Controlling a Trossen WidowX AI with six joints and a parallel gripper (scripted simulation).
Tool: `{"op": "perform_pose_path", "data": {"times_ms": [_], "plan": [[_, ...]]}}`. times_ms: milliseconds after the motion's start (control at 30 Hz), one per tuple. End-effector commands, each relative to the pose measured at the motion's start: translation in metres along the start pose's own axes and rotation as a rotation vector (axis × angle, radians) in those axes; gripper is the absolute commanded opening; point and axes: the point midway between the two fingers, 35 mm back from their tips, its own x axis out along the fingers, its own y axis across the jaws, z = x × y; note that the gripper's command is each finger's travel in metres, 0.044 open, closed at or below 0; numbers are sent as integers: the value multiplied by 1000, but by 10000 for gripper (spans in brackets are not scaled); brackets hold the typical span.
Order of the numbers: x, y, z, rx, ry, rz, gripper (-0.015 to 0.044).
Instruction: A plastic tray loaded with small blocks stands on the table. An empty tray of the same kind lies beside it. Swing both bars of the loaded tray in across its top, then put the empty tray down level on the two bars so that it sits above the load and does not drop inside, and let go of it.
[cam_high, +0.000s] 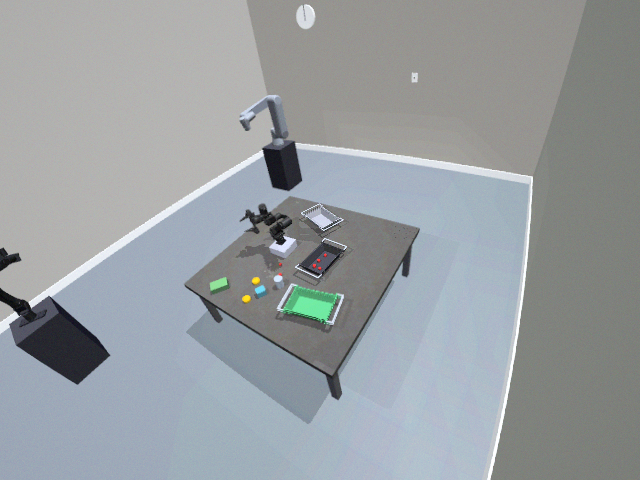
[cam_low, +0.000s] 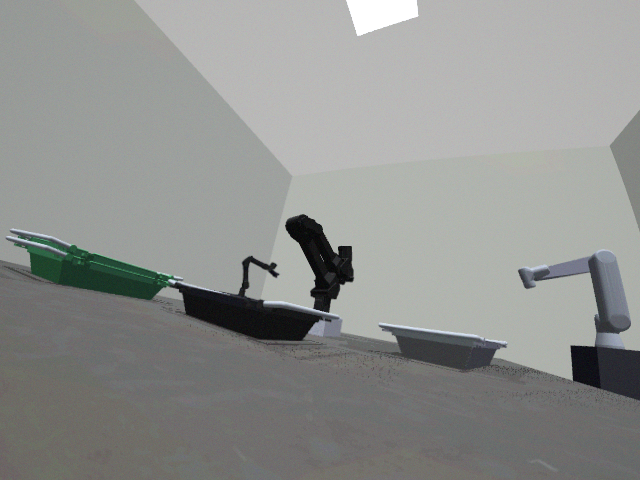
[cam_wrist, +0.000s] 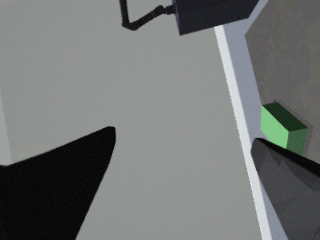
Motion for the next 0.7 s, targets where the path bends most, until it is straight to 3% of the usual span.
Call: {"op": "perform_pose_path", "data": {"times_ms": [0, 233, 367, 667], "plan": [[0, 0, 0, 0, 0, 0, 374], [-1, 1, 2, -1, -9, 3, 190], [-18, 19, 39, -31, -194, 49, 85], [-103, 59, 122, -101, -709, 118, 85]]}}
